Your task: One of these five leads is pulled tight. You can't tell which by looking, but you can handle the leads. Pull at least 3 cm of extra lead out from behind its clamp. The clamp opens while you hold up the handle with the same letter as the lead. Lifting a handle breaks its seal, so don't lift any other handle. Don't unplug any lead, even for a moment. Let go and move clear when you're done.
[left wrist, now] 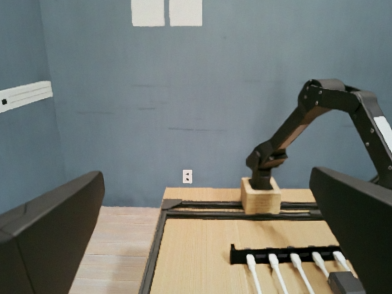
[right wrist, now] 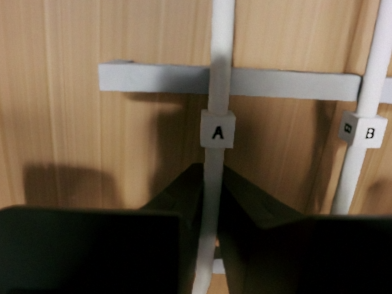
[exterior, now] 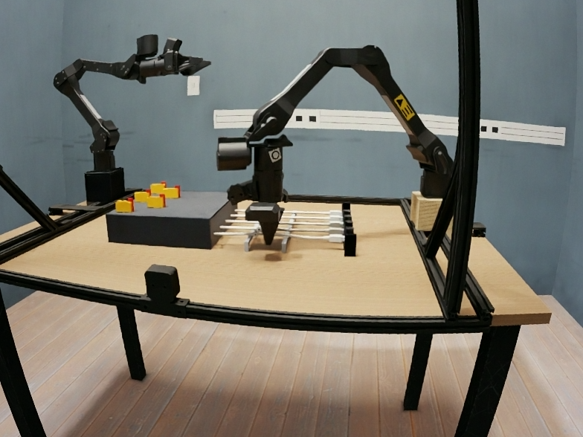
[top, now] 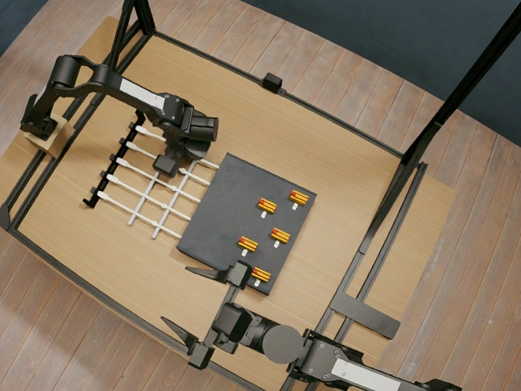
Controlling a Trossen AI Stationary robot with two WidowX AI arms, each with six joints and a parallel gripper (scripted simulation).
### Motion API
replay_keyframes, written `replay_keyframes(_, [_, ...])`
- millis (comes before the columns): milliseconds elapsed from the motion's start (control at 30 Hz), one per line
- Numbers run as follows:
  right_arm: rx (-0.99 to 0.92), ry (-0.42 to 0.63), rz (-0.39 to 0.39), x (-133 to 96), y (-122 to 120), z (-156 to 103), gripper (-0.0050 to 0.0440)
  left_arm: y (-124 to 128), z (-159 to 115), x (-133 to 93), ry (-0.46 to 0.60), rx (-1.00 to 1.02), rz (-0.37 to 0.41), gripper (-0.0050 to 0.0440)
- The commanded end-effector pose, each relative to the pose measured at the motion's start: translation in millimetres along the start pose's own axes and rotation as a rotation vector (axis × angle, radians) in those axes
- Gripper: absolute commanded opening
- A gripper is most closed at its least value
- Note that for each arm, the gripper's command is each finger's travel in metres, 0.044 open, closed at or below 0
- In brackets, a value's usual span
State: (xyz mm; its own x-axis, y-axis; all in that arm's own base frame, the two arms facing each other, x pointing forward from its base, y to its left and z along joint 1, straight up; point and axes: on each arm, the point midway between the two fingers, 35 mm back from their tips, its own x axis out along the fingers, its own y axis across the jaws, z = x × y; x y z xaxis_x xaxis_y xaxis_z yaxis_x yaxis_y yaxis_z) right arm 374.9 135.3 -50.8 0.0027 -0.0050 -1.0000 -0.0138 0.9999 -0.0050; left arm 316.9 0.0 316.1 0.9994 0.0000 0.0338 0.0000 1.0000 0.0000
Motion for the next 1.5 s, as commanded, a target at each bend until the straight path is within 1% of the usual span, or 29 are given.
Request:
replay_keyframes(0, [0.0, -0.022, 0.008, -48, 1, 5, 0.0209, 0, 7, -1, -0.016, 0.0, 0.0, 0.044])
replay_keyframes(533, [0.0, -0.022, 0.008, -48, 1, 5, 0.0209, 0, 7, -1, -0.016, 0.0, 0.0, 0.044])
replay_keyframes(567, [-0.003, 0.003, 0.005, -47, -49, 3, 0.0209, 0, 7, -1, -0.016, 0.0, 0.0, 0.044])
replay_keyframes(1100, [-0.003, 0.003, 0.005, -47, -49, 3, 0.0209, 0, 7, -1, -0.016, 0.0, 0.0, 0.044])
replay_keyframes(1133, [-0.003, 0.003, 0.005, 3, -49, 3, 0.0209, 0, 7, -1, -0.016, 0.0, 0.0, 0.044])
replay_keyframes(1467, [-0.003, 0.003, 0.005, 3, -49, 3, 0.0209, 0, 7, -1, -0.016, 0.0, 0.0, 0.044])
